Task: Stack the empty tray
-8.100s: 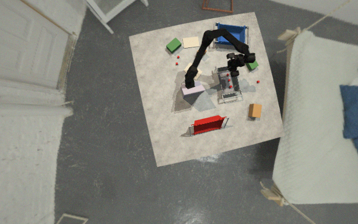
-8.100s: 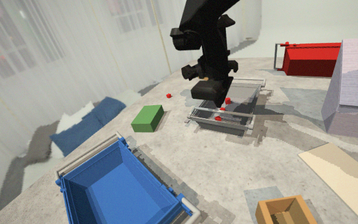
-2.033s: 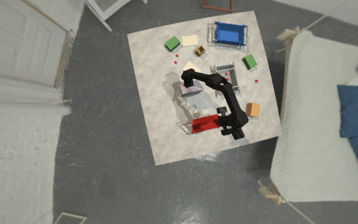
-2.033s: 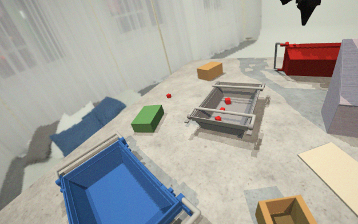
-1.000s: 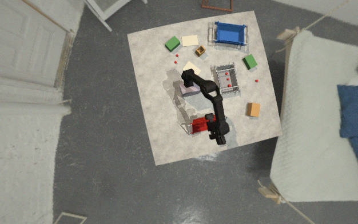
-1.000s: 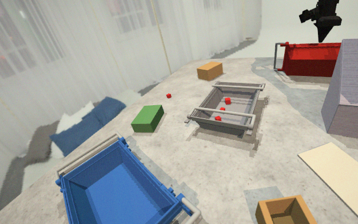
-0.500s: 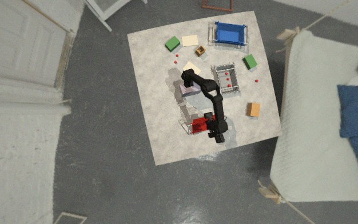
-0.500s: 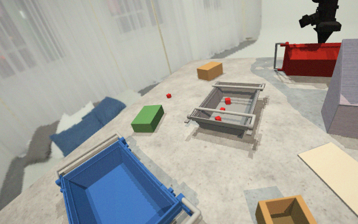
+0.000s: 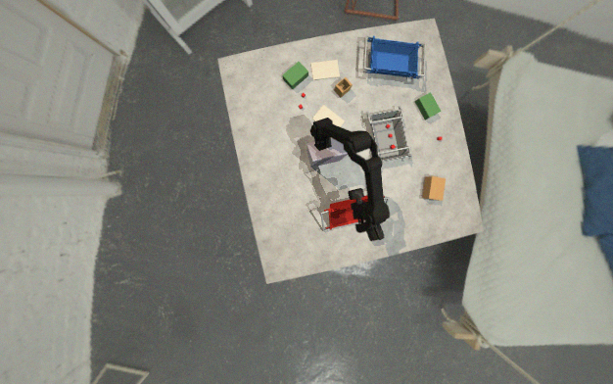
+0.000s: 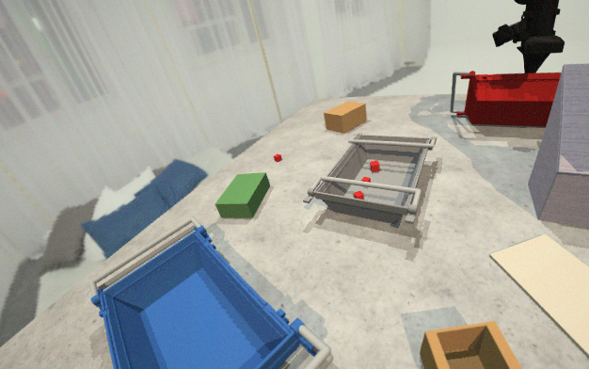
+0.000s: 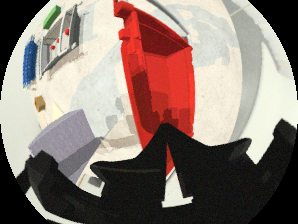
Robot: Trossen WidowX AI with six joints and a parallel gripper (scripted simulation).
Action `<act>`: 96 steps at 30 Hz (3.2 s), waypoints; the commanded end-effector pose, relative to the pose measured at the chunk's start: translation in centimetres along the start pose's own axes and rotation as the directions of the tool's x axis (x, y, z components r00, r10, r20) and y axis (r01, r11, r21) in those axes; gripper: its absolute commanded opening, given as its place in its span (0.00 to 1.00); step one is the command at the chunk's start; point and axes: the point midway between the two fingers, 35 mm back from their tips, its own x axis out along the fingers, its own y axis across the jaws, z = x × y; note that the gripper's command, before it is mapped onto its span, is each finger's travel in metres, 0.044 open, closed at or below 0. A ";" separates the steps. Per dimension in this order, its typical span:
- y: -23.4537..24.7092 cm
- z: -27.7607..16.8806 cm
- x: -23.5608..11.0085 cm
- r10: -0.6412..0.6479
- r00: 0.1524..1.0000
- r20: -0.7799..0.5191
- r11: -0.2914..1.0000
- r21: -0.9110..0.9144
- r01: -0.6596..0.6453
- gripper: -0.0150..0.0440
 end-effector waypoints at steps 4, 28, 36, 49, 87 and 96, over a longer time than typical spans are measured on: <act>1.0 0.1 0.0 -0.001 1.000 0.004 1.000 0.003 0.001 0.25; 1.5 0.0 -3.9 0.001 1.000 0.007 1.000 0.007 -0.001 0.25; 1.5 0.0 -3.9 0.001 1.000 0.007 1.000 0.007 -0.001 0.25; 1.5 0.0 -3.9 0.001 1.000 0.007 1.000 0.007 -0.001 0.25; 2.9 0.5 -5.0 0.004 1.000 0.003 1.000 0.012 -0.004 1.00; 8.3 0.7 0.5 0.003 1.000 0.002 1.000 0.008 -0.003 1.00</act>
